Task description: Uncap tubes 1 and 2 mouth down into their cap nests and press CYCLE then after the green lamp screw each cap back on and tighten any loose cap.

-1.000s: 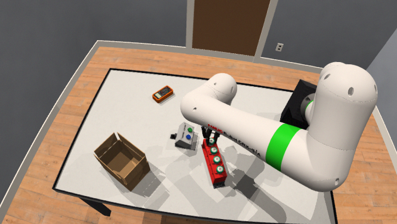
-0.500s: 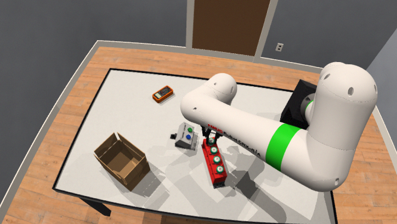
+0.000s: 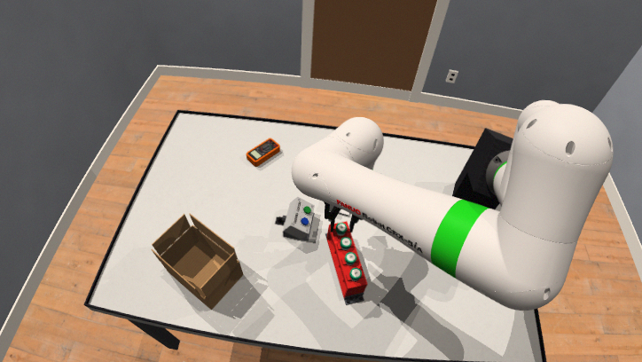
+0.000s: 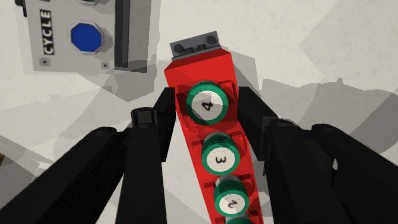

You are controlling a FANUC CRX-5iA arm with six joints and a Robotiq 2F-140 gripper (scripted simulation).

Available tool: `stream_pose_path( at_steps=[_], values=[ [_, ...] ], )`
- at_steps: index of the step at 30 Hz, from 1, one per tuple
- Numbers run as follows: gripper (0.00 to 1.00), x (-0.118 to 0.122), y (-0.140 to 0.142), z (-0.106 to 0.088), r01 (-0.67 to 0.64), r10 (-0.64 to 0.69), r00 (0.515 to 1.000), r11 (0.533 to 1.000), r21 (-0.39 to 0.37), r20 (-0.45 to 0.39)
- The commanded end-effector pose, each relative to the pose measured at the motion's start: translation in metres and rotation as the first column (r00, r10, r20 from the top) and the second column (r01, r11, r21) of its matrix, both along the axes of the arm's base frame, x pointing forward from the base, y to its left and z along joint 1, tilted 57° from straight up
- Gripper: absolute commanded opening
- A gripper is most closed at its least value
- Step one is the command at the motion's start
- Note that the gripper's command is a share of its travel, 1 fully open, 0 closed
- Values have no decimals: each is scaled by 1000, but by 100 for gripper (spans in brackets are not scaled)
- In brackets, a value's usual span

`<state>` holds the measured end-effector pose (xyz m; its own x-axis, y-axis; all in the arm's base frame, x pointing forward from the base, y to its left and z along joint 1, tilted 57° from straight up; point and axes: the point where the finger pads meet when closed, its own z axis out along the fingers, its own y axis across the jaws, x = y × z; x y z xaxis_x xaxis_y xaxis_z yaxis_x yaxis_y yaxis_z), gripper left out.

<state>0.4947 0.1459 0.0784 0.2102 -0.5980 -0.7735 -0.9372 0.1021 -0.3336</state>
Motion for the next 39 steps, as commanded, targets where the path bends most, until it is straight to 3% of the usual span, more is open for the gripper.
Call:
stream_pose_path(
  at_steps=[1, 15, 16, 18, 19, 26, 29, 39],
  values=[
    [41, 0, -3, 2, 1, -1, 1000, 1000, -1, 1],
    [41, -11, -34, 23, 1, -1, 1000, 1000, -1, 1],
    [10, -4, -38, 21, 46, -45, 997, 999, 21, -66],
    [10, -4, -38, 21, 46, -45, 997, 999, 21, -66],
    [10, 2, -42, 18, 89, -83, 988, 995, 38, -127],
    [10, 47, -68, 4, 89, -84, 988, 995, 38, -127],
    [10, 47, -68, 4, 89, -84, 988, 995, 38, -127],
    [10, 103, -61, -33, 89, -84, 988, 995, 38, -127]
  ],
)
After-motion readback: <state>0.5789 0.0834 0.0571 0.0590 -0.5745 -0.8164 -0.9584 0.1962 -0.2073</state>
